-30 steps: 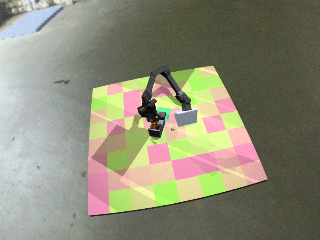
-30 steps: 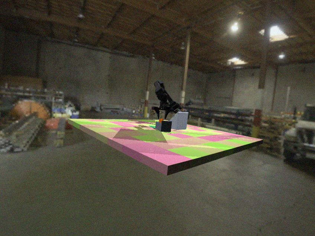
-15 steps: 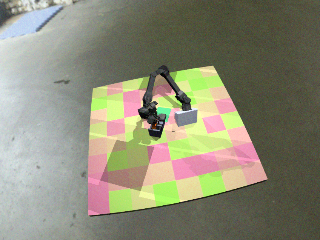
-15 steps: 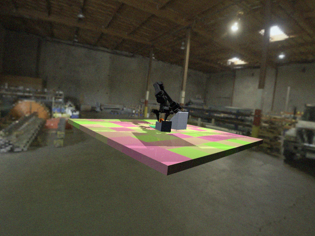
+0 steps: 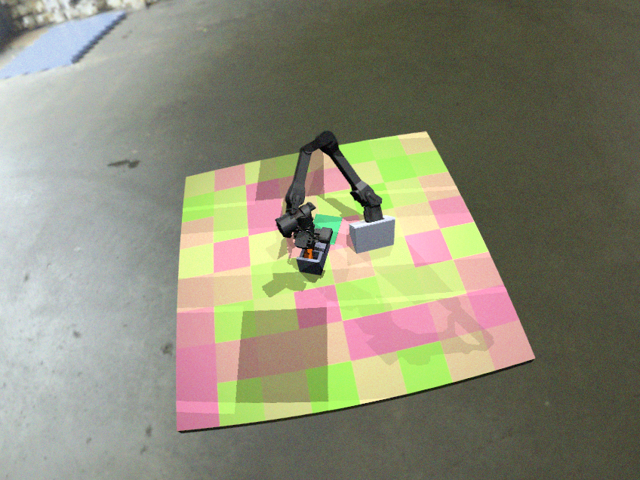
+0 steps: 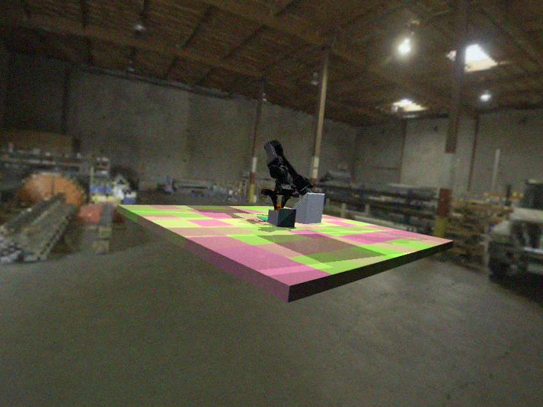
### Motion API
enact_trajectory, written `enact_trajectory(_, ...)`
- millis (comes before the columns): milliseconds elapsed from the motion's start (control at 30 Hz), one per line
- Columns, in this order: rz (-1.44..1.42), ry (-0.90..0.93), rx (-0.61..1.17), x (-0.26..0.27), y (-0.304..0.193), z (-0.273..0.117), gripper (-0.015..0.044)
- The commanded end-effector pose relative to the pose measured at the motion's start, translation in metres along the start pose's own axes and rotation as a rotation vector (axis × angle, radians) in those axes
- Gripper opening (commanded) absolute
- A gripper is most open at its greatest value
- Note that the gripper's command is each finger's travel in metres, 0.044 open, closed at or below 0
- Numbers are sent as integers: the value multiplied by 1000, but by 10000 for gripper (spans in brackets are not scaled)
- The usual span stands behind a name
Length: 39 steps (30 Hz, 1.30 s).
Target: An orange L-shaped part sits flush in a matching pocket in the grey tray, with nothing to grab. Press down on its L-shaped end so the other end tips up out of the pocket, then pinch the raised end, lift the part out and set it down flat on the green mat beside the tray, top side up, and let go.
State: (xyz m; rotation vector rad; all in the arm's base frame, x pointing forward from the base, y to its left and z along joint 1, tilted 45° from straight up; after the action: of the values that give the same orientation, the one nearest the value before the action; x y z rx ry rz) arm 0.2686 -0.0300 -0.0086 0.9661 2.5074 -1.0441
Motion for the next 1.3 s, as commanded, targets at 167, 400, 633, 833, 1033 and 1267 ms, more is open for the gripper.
enact_trajectory(167,2,0,0,0,0,0,0)
enact_trajectory(400,1,0,0,0,0,-3,0)
enact_trajectory(633,0,1,2,0,0,-13,0)
enact_trajectory(833,0,2,3,0,0,-22,0)
enact_trajectory(1033,-1,2,3,0,0,-31,0)
enact_trajectory(1267,-1,2,3,0,0,-42,0)
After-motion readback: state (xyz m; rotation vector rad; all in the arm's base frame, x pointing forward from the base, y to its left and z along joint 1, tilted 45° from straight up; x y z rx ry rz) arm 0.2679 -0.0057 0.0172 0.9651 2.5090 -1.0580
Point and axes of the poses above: the point midway between the two fingers, 35 mm back from their tips, its own z axis out along the fingers, its own x axis across the jaws, y = z × x, the point moved 1 cm from there along -z, back along the fingers, and after that the axes turned 12 degrees about z, right-handed, at the moved point
